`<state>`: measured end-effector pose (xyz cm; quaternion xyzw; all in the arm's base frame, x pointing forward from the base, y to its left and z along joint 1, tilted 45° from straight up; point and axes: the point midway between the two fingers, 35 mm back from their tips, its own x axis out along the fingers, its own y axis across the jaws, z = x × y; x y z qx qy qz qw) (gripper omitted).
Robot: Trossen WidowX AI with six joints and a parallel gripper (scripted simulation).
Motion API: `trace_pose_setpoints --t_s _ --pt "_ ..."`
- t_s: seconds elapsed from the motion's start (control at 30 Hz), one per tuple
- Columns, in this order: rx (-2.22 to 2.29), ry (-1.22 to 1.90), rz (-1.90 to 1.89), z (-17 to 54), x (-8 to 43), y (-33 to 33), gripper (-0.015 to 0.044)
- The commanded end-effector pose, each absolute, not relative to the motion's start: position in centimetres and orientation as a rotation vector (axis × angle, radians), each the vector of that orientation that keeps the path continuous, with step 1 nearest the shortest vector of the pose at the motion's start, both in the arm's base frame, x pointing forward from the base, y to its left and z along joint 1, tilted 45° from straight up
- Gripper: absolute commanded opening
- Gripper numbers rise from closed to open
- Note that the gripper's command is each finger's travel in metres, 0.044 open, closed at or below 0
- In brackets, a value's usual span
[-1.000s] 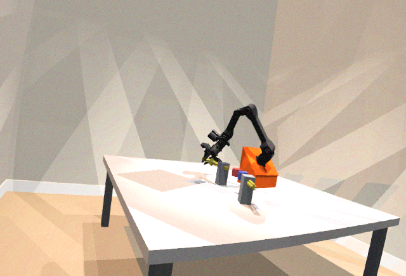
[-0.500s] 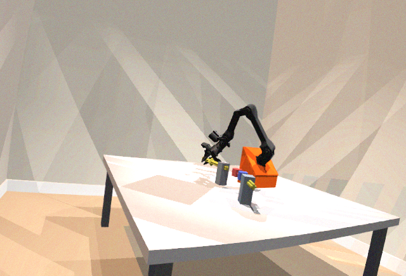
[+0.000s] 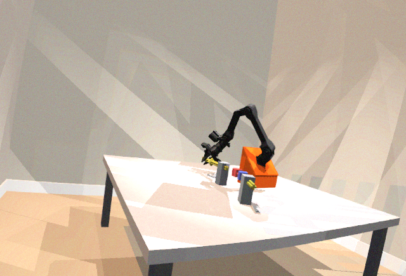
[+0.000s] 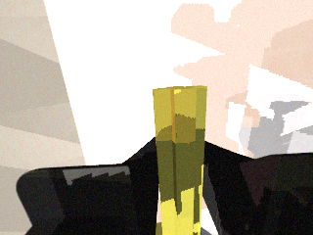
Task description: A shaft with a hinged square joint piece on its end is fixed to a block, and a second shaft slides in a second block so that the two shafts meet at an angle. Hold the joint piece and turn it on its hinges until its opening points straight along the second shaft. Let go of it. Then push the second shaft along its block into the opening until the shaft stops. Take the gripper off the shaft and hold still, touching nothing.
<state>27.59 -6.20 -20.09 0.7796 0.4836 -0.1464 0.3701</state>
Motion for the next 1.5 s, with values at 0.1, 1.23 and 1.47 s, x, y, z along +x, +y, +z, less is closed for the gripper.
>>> trace_pose_setpoints --t_s 0.1,1.23,1.47 --pt "2.0 1.241 -0.376 -20.09 27.59 -6.2 0.0067" --pt "2.003 1.236 -0.374 -20.11 27.59 -6.21 0.0067" --pt "2.003 1.236 -0.374 -20.11 27.59 -6.21 0.0067"
